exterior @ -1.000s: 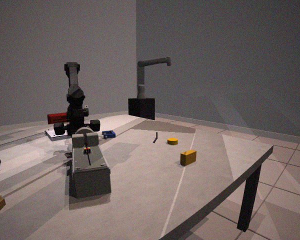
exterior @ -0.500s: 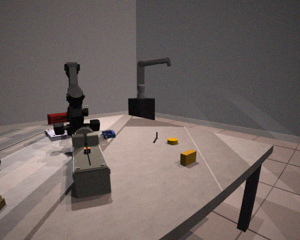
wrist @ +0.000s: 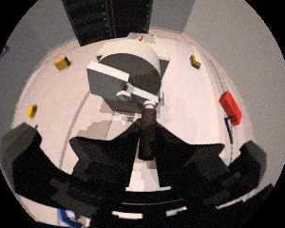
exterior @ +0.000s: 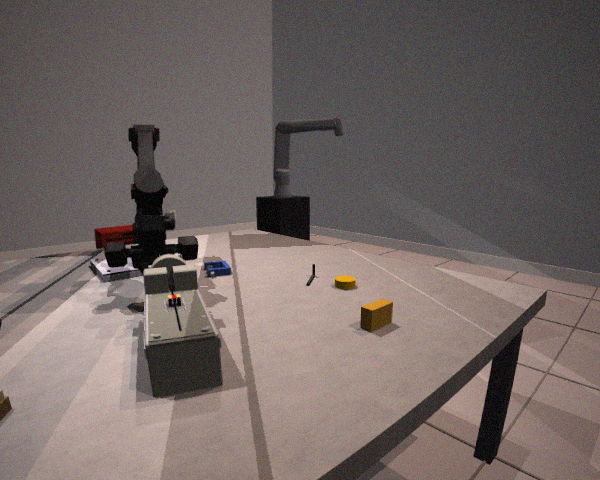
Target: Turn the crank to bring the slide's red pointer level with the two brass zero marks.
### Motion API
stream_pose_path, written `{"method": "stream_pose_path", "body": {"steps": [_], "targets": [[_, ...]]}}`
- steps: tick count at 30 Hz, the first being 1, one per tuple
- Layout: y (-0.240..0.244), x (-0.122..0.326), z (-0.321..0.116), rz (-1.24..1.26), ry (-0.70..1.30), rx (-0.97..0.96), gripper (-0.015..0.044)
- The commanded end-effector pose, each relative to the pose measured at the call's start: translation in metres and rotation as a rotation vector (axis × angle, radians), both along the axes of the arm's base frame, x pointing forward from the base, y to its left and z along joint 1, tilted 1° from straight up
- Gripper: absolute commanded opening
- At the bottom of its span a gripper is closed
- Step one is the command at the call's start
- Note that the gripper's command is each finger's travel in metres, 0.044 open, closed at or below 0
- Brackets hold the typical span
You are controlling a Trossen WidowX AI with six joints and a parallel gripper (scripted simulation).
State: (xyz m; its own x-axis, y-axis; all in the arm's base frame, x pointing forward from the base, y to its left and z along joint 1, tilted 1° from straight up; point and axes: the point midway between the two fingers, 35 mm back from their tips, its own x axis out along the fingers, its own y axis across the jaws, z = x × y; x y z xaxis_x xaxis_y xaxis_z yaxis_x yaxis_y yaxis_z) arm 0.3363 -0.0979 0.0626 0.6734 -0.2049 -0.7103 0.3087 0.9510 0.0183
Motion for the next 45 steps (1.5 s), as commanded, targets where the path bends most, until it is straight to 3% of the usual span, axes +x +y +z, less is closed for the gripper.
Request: {"method": "stream_pose_path", "body": {"steps": [1, 45], "targets": [[-0.004, -0.002, 0.008, -0.007, -0.011, -0.01, 0.0], [0.004, 0.0, 0.035, -0.007, -0.012, -0.009, 0.0]]}}
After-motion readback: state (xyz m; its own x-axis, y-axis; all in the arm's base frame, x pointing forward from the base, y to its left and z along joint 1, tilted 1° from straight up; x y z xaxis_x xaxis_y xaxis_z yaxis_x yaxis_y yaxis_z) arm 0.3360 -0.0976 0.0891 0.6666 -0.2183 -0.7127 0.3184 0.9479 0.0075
